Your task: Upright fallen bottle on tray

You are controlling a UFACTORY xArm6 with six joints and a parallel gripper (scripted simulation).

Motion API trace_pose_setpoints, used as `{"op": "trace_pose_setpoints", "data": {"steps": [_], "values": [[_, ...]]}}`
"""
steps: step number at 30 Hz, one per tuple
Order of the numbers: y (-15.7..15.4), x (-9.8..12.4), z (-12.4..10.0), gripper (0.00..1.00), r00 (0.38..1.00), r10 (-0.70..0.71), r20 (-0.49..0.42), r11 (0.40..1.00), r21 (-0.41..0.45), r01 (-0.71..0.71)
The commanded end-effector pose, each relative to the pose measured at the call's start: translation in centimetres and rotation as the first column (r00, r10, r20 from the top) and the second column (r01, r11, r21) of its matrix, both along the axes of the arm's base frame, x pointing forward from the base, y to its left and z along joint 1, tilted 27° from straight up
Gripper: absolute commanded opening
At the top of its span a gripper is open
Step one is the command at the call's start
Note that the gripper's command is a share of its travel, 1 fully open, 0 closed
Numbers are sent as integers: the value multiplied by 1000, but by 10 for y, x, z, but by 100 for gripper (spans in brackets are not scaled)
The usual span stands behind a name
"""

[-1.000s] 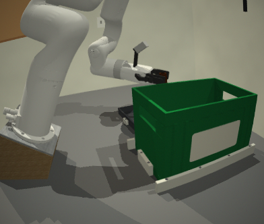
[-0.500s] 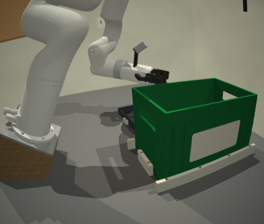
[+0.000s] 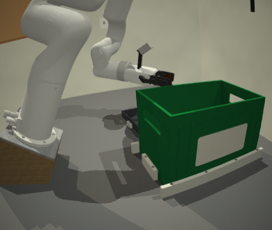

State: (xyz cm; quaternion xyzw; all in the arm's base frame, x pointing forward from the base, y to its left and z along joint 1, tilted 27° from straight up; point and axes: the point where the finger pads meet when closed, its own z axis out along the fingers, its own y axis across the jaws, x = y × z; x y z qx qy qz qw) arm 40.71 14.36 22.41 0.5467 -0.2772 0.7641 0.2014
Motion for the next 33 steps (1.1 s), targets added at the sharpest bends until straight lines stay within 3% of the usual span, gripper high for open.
{"op": "trace_pose_setpoints", "data": {"steps": [1, 20, 33], "values": [[1, 0, 1, 100, 1000, 1, 2, 1000, 2, -1], [2, -6, 14, 100, 1000, 1, 2, 1000, 2, -1], [6, -19, 38, 100, 1000, 1, 2, 1000, 2, -1]]}}
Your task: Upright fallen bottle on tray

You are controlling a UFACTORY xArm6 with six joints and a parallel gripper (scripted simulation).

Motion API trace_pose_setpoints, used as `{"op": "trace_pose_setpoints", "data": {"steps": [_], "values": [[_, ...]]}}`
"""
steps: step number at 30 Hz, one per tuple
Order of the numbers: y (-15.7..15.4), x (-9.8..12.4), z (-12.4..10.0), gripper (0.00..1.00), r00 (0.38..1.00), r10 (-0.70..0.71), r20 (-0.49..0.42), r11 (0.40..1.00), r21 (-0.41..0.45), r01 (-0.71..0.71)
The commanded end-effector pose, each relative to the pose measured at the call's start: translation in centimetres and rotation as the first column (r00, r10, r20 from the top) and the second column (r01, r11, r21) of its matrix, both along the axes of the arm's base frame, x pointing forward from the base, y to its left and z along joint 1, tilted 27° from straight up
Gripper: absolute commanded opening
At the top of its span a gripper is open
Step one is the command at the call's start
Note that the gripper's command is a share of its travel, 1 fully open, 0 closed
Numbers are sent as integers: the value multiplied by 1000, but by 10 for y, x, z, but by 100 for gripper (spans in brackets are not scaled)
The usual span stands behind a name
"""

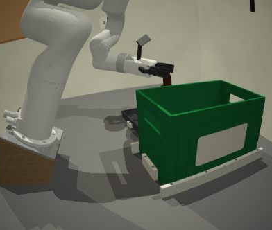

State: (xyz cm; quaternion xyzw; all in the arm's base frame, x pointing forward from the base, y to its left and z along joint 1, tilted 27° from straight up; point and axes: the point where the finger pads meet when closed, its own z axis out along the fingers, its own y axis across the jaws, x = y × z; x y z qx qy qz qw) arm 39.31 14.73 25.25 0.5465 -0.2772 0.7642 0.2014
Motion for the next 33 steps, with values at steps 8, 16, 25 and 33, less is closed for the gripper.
{"op": "trace_pose_setpoints", "data": {"steps": [8, 16, 25, 33], "values": [[4, -11, 23, 100, 1000, 1, 1, 1000, 2, -1], [6, -19, 40, 100, 1000, 1, 1, 1000, 2, -1], [7, -25, 51, 100, 1000, 1, 1, 1000, 2, -1], [8, -29, 59, 100, 1000, 1, 1, 1000, 2, -1]]}}
